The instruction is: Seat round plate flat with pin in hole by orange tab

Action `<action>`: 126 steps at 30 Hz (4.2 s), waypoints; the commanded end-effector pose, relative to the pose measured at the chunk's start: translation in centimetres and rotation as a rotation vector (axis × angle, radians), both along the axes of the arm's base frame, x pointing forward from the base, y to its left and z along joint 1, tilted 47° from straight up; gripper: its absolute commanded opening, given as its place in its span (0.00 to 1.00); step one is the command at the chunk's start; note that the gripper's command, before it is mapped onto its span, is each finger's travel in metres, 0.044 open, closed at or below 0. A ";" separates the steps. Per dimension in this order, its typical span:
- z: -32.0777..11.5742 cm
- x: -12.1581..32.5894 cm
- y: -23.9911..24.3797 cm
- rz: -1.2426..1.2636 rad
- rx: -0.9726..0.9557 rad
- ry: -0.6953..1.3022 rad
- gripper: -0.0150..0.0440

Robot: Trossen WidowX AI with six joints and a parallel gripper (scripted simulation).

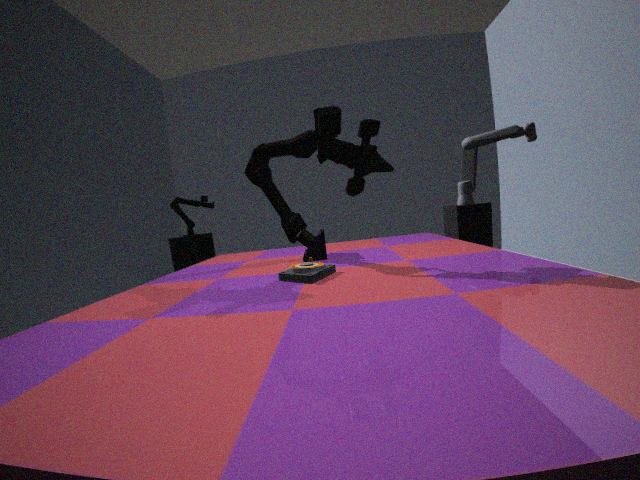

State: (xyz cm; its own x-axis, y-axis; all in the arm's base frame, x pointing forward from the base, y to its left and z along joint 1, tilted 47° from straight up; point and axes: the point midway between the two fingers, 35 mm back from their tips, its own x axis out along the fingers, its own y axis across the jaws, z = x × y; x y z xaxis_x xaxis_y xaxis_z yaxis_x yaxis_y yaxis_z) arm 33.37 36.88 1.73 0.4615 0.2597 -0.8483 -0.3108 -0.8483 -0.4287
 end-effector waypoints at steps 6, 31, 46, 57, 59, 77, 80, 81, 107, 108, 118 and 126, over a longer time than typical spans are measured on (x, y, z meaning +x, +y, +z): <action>-1.8 -3.6 -10.5 -0.972 0.055 0.174 0.25; 0.5 -10.1 -24.8 -2.221 0.302 -0.335 0.25; 1.7 -11.3 -27.2 -2.380 0.415 -0.529 0.25; 0.2 -10.8 -28.6 -2.380 0.416 -0.528 0.25; -0.5 -10.7 -29.4 -2.380 0.416 -0.529 0.25; -0.8 -10.9 -31.5 -2.379 0.415 -0.532 0.25; -0.6 -11.0 -31.8 -2.379 0.415 -0.532 0.25; -0.5 -11.1 -31.9 -2.379 0.415 -0.532 0.25; 1.2 -11.1 -33.5 -2.379 0.414 -0.533 0.25; 1.2 -11.0 -33.6 -2.379 0.414 -0.533 0.25; 2.1 -10.5 -34.2 -2.379 0.414 -0.534 0.25; 2.7 -9.9 -34.7 -2.378 0.414 -0.535 0.25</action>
